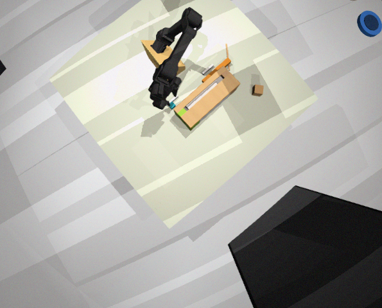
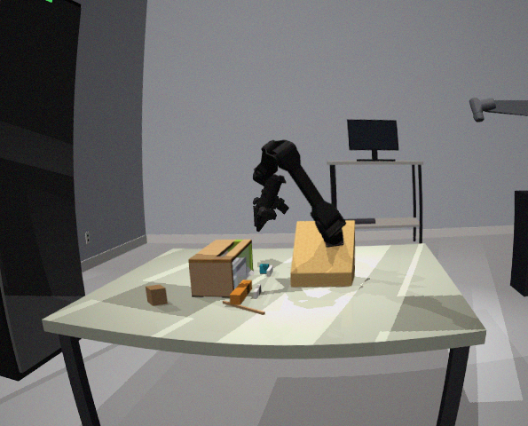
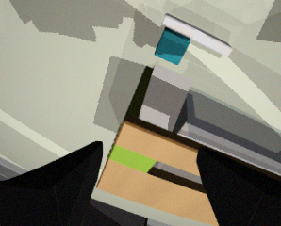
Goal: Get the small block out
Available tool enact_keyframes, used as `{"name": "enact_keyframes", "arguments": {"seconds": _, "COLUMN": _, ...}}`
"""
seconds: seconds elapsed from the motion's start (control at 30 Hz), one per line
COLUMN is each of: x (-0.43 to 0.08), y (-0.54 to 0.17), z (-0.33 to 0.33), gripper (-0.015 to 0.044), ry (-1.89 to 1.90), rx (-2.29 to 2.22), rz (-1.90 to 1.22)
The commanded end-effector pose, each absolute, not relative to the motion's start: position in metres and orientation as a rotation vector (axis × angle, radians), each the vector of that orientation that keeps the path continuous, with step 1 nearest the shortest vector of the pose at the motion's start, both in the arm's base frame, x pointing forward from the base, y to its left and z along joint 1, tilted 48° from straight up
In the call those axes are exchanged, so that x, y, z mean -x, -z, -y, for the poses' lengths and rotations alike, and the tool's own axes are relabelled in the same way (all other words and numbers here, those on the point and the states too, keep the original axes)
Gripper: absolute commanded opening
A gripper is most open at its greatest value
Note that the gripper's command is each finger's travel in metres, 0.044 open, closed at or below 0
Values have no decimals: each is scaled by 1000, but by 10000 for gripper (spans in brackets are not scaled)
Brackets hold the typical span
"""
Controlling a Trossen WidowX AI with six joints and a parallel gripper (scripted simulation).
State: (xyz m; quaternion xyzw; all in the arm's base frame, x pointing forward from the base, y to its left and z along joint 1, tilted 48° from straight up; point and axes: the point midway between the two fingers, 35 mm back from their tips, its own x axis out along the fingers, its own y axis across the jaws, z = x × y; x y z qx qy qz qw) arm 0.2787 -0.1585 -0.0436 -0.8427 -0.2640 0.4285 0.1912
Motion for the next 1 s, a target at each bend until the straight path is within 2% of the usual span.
{"name": "enact_keyframes", "arguments": {"seconds": 0.0, "x": -272, "y": 52, "z": 153, "gripper": 285, "ry": -1176, "rx": 2084, "rz": 525}}
{"name": "enact_keyframes", "arguments": {"seconds": 0.37, "x": -272, "y": 54, "z": 152, "gripper": 285, "ry": -1177, "rx": 2084, "rz": 525}}
{"name": "enact_keyframes", "arguments": {"seconds": 0.63, "x": -277, "y": 117, "z": 87, "gripper": 285, "ry": -1173, "rx": 2082, "rz": 527}}
{"name": "enact_keyframes", "arguments": {"seconds": 0.97, "x": -278, "y": 119, "z": 84, "gripper": 285, "ry": -1173, "rx": 2082, "rz": 528}}
